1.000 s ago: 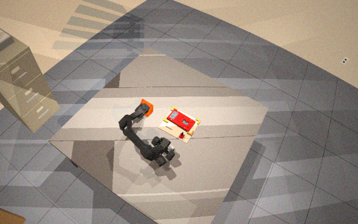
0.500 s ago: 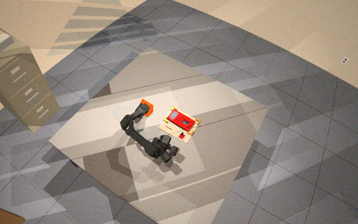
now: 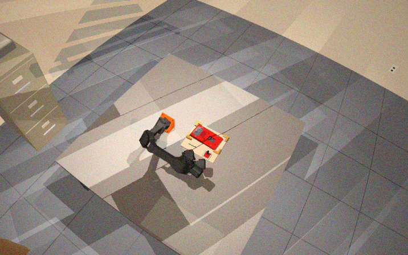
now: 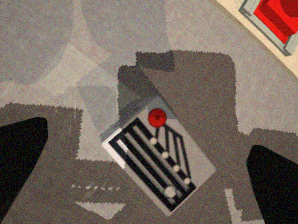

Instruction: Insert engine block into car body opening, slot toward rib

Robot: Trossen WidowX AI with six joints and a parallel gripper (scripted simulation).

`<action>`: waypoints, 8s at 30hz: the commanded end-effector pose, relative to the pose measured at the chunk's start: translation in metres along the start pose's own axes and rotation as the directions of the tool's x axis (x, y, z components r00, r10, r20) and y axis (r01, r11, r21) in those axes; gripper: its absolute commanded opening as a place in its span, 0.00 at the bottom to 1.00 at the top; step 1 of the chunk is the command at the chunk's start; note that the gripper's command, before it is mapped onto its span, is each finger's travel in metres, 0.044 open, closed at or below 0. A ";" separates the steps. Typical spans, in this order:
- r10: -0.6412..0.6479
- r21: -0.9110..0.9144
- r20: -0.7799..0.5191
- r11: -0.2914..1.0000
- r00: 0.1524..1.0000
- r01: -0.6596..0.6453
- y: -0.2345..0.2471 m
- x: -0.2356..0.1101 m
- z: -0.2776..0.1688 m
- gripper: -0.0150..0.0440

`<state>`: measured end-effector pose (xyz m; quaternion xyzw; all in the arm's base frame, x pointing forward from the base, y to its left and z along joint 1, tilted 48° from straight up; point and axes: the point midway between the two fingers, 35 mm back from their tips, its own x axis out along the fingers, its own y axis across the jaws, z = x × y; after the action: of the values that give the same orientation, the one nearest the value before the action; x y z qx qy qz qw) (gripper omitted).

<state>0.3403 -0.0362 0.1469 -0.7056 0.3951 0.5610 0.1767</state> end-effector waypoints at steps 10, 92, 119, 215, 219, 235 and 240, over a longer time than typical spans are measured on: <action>0.133 -0.353 -0.169 0.917 0.977 -0.186 -0.005 -0.005 0.006 1.00; 0.177 -0.637 -0.402 0.651 0.898 -0.413 -0.028 -0.020 0.014 0.25; 0.115 -0.665 -0.425 0.633 0.898 -0.396 -0.038 -0.090 0.048 0.25; 0.205 0.808 -0.377 -0.403 0.903 0.429 -0.123 0.082 0.209 0.25; 0.210 0.757 -0.378 -0.490 0.902 0.432 -0.123 0.087 0.212 0.25; 0.210 0.743 -0.378 -0.512 0.902 0.431 -0.122 0.087 0.212 0.52; 0.210 0.761 -0.378 -0.483 0.902 0.432 -0.122 0.088 0.212 0.52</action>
<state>0.3002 0.1549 -0.0236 -0.3284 0.6133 -0.2327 0.6796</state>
